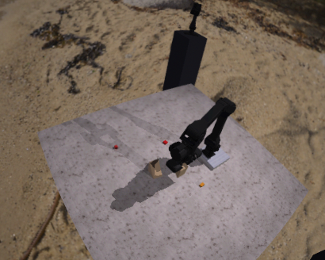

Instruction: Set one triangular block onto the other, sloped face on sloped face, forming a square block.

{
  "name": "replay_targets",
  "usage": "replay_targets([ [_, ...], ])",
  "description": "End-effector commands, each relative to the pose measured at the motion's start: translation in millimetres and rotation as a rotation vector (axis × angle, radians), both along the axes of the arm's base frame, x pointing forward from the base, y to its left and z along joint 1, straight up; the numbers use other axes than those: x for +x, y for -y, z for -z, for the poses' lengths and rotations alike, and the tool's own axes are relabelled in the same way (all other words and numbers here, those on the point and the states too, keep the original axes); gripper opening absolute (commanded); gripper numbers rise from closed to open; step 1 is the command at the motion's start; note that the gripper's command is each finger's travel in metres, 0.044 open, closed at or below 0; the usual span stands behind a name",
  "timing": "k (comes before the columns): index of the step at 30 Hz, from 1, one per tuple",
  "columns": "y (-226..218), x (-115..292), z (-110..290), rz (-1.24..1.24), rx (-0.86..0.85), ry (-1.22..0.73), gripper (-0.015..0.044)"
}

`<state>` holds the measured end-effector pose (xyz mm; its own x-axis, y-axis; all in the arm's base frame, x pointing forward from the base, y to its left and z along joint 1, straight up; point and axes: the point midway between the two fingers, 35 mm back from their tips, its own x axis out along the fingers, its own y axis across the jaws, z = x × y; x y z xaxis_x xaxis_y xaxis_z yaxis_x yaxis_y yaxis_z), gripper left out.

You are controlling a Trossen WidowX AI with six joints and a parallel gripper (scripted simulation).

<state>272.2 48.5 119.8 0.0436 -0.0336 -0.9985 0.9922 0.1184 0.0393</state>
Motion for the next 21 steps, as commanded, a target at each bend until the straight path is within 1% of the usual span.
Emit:
replay_targets([
  [1,-0.6,2.1,-3.8,0.144,0.035,-0.005,0.0000],
  [4,-0.4,2.5,-4.7,0.223,0.050,-0.012,0.0000],
  [11,-0.3,3.0,-5.1,0.228,0.051,-0.012,0.0000],
  [21,7.3,26.7,-24.8,0.226,0.050,-0.010,0.0000],
])
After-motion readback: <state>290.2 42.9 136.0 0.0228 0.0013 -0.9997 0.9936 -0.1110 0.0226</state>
